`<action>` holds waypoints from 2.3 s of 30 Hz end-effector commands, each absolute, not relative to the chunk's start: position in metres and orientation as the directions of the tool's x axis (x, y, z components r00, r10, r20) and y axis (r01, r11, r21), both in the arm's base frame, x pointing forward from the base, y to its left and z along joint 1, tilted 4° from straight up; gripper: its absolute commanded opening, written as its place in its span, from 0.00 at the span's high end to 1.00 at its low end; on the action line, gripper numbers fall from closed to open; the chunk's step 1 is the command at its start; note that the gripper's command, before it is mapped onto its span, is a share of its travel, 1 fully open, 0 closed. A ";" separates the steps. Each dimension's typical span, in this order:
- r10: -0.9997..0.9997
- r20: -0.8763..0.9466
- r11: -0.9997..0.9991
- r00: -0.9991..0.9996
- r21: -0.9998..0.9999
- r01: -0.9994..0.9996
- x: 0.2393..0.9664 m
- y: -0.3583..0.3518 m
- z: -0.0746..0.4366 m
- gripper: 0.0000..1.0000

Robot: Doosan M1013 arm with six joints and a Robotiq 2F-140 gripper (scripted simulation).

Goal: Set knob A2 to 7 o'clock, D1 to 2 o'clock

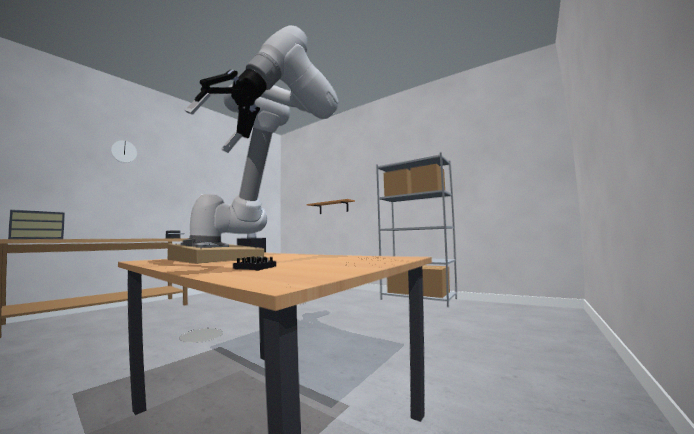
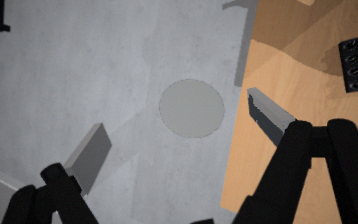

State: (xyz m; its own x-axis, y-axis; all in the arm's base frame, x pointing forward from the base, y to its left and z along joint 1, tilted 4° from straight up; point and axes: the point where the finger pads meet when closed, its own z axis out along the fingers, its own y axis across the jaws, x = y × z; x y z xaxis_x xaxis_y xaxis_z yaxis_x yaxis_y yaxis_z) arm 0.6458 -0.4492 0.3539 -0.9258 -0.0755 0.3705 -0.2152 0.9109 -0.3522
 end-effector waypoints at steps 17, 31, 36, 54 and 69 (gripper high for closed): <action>-0.075 0.370 0.911 -0.926 -0.352 -0.215 0.646 -0.449 0.354 0.00; -0.344 0.413 0.860 -0.843 -0.222 -0.459 0.644 -0.432 0.327 0.00; -0.478 0.418 0.801 -0.772 -0.152 -0.579 0.643 -0.423 0.312 0.00; -0.868 0.344 0.405 -0.359 0.068 -0.912 0.635 -0.382 0.258 0.00; -0.973 0.208 -0.068 0.102 0.162 -0.984 0.623 -0.344 0.213 0.00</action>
